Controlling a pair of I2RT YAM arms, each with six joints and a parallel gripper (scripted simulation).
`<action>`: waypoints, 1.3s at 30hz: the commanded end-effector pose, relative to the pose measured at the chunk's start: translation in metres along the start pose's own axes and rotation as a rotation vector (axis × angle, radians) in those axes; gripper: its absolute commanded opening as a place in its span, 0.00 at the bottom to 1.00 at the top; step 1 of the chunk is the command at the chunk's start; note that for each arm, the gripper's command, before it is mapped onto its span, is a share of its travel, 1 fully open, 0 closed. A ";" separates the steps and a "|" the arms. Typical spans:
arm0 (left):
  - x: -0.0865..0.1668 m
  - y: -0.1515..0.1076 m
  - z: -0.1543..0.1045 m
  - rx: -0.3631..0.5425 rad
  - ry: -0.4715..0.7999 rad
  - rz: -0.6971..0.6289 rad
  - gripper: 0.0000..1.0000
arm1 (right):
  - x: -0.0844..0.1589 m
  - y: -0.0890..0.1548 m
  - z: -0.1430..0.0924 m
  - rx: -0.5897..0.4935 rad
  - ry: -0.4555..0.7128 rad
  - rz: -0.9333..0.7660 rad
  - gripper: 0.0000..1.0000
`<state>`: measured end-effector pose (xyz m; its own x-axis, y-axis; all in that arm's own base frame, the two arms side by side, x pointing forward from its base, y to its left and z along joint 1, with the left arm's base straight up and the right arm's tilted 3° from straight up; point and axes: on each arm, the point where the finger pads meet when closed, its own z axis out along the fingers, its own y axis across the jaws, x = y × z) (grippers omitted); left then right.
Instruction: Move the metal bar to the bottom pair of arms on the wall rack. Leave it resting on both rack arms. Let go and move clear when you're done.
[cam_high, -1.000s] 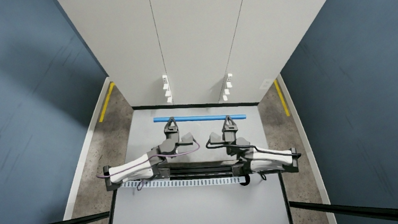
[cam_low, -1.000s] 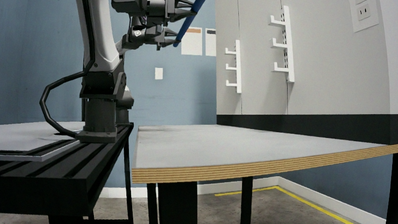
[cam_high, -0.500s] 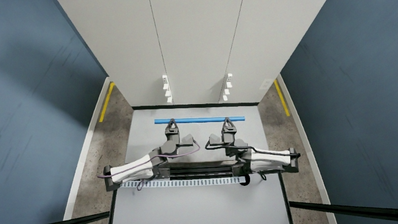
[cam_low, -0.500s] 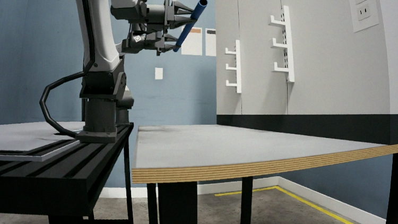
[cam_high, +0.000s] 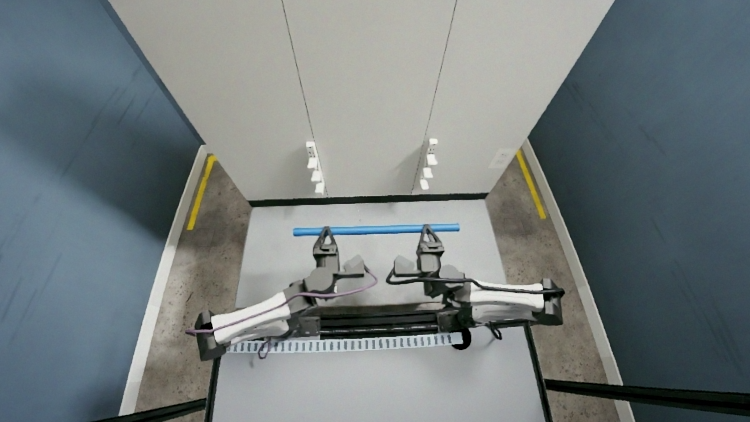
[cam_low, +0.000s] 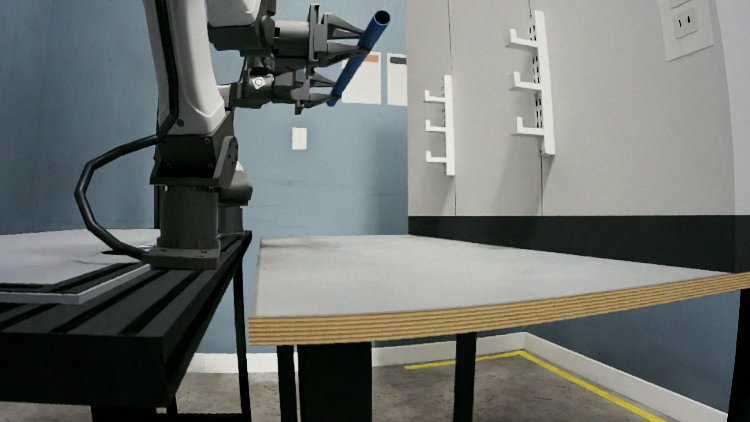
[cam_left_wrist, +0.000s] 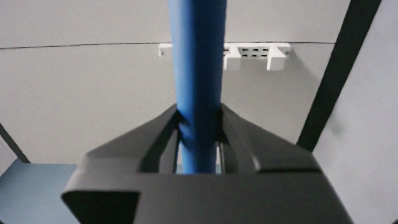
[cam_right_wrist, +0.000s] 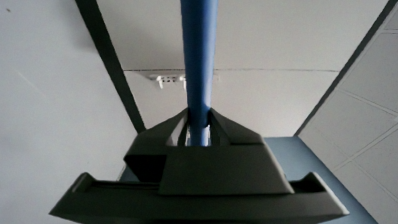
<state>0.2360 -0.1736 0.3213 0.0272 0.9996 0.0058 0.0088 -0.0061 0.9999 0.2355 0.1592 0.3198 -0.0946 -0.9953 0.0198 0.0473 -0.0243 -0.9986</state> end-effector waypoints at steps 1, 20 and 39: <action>0.001 -0.003 -0.001 -0.018 -0.008 -0.019 0.00 | -0.002 0.004 0.001 0.014 -0.010 0.017 0.00; 0.002 -0.031 -0.002 -0.018 -0.008 -0.019 0.00 | -0.002 0.033 0.001 0.014 -0.010 0.017 0.00; 0.002 -0.060 -0.002 -0.018 -0.008 -0.019 0.00 | -0.003 0.063 0.002 0.014 -0.010 0.017 0.00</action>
<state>0.2341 -0.1703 0.2650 0.0357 0.9993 0.0075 0.0086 -0.0078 0.9999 0.2385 0.1612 0.2624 -0.0768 -0.9969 0.0181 0.0488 -0.0219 -0.9986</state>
